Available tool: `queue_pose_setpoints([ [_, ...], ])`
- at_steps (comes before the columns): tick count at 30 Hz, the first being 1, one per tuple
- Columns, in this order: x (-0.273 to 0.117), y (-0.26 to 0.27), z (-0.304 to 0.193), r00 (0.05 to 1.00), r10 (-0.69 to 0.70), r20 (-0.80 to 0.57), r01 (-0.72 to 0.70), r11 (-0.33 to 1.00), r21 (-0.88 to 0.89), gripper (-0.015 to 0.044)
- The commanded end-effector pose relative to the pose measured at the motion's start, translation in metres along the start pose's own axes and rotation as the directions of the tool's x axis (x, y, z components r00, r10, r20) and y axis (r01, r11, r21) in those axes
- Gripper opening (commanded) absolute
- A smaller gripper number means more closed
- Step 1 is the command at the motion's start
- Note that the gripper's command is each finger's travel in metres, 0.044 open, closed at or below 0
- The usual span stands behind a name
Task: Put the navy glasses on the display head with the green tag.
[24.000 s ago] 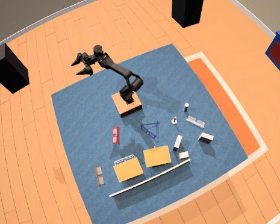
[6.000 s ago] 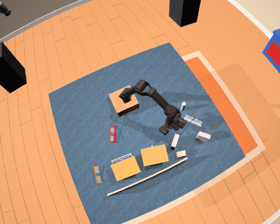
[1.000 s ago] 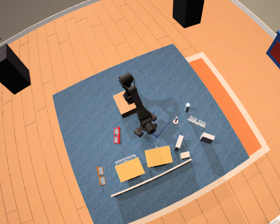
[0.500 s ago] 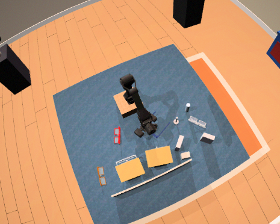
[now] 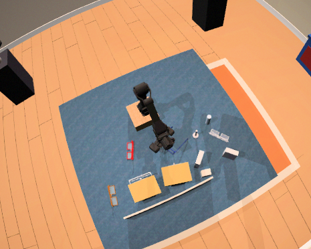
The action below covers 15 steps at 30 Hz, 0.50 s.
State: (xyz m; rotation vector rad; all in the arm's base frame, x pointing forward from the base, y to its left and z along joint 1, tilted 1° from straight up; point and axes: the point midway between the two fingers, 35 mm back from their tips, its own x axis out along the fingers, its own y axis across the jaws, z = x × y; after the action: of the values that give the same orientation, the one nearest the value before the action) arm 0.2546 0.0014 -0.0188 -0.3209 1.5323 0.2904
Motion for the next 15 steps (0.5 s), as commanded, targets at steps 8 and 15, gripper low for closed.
queue_pose_setpoints([
  [8, -0.0036, 0.0048, -0.0005, 1.000, 0.000, -0.002, 0.000, 1.000, -0.002, 0.0107],
  [15, -0.0068, 0.0095, -0.0011, 1.000, 0.000, -0.003, 0.000, 1.000, -0.004, 0.0107],
])
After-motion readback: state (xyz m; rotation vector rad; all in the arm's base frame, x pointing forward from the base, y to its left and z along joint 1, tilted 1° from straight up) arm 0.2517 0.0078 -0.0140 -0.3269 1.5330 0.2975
